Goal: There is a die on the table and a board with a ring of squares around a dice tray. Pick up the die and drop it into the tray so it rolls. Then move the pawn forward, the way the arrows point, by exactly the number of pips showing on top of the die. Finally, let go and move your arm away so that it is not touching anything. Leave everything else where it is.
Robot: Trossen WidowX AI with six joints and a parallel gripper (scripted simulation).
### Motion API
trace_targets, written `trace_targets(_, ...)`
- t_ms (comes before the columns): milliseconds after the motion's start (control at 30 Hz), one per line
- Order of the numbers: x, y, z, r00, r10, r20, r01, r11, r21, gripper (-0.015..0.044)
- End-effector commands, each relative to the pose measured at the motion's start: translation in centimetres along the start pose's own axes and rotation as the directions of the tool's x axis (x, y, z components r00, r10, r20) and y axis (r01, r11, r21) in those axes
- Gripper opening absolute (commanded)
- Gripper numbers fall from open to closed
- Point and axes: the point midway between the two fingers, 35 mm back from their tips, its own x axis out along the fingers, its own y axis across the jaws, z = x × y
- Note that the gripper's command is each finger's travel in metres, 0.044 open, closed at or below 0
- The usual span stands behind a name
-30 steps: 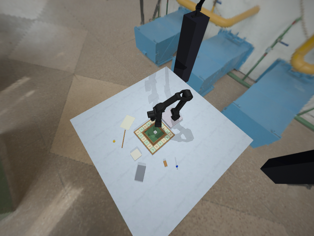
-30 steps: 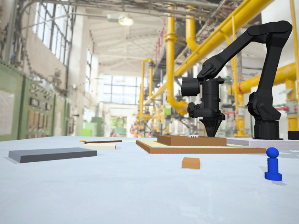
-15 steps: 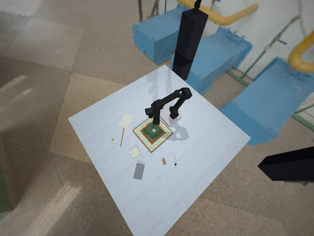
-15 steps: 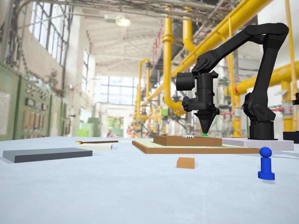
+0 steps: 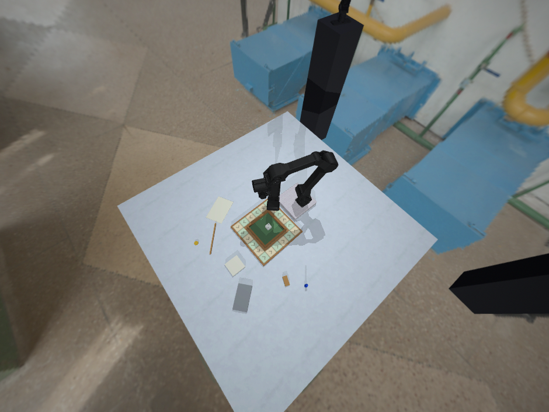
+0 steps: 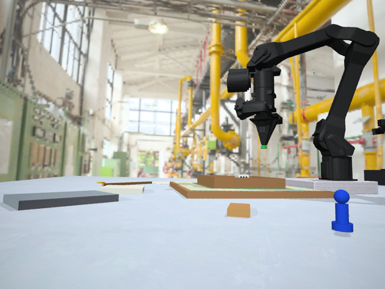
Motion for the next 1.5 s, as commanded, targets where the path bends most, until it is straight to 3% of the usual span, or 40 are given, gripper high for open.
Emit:
trace_targets(0,-1.6,-0.1,-0.4,1.000,0.000,0.000,0.000,1.000,0.003,0.0000)
trace_targets(200,-2.6,-0.2,-0.4,1.000,0.000,0.000,0.000,1.000,0.003,0.0000)
trace_targets(733,4.5,-0.4,5.7,1.000,-0.001,0.004,0.001,1.000,0.003,0.0000)
trace_targets(1467,8.8,-0.5,6.0,1.000,-0.001,0.004,0.001,1.000,0.003,0.0000)
